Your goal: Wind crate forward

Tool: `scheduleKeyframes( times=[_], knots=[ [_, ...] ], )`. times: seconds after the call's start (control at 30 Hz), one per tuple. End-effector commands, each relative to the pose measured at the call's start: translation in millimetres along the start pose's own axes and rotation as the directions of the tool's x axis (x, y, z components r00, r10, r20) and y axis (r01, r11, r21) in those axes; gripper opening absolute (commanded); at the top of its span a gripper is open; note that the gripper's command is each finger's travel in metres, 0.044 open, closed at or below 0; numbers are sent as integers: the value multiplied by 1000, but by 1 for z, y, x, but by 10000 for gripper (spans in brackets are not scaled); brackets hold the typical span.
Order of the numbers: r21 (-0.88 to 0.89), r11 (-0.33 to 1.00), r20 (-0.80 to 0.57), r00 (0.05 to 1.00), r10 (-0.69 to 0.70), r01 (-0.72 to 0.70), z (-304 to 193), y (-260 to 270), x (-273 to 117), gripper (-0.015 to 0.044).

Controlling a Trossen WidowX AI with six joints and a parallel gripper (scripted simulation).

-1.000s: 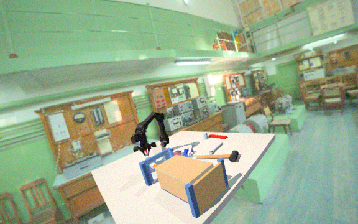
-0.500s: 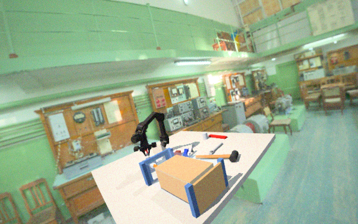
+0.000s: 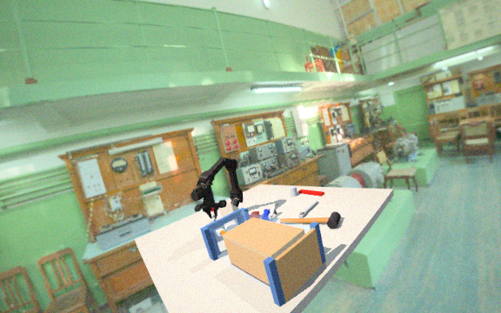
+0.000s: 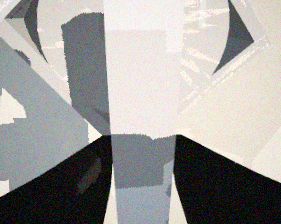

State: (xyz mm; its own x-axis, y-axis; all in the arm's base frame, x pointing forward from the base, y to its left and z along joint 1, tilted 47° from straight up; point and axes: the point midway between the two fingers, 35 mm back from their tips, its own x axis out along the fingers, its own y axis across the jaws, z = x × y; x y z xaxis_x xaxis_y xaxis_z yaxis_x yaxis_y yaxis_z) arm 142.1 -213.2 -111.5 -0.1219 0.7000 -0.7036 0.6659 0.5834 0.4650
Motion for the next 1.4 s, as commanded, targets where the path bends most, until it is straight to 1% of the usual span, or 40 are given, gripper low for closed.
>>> scheduleKeyframes(
  times=[0.0, 0.13, 0.27, 0.4, 0.57, 0.67, 0.87, 0.97, 1.37],
  knots=[
    [23, 1000, 0, 1000, 0, 0, 1, 1, 1, 0],
    [97, 995, -4, 1000, 4, -4, 1, 5, 1, 0],
    [102, 995, -4, 1000, 5, -4, 1, 5, 1, 0],
    [175, 985, -8, 1000, 9, -7, 2, 8, 2, 0],
    [190, 982, -9, 1000, 10, -8, 2, 9, 2, 0],
    [252, 968, -12, 1000, 13, -10, 2, 12, 2, 0],
    [261, 965, -14, 1000, 14, -10, 3, 12, 3, 0],
    [254, 967, -38, 999, 14, -3, 4, 13, 5, 0],
    [212, 977, -20, 1000, 11, -6, 4, 11, 12, 0]
  ],
)
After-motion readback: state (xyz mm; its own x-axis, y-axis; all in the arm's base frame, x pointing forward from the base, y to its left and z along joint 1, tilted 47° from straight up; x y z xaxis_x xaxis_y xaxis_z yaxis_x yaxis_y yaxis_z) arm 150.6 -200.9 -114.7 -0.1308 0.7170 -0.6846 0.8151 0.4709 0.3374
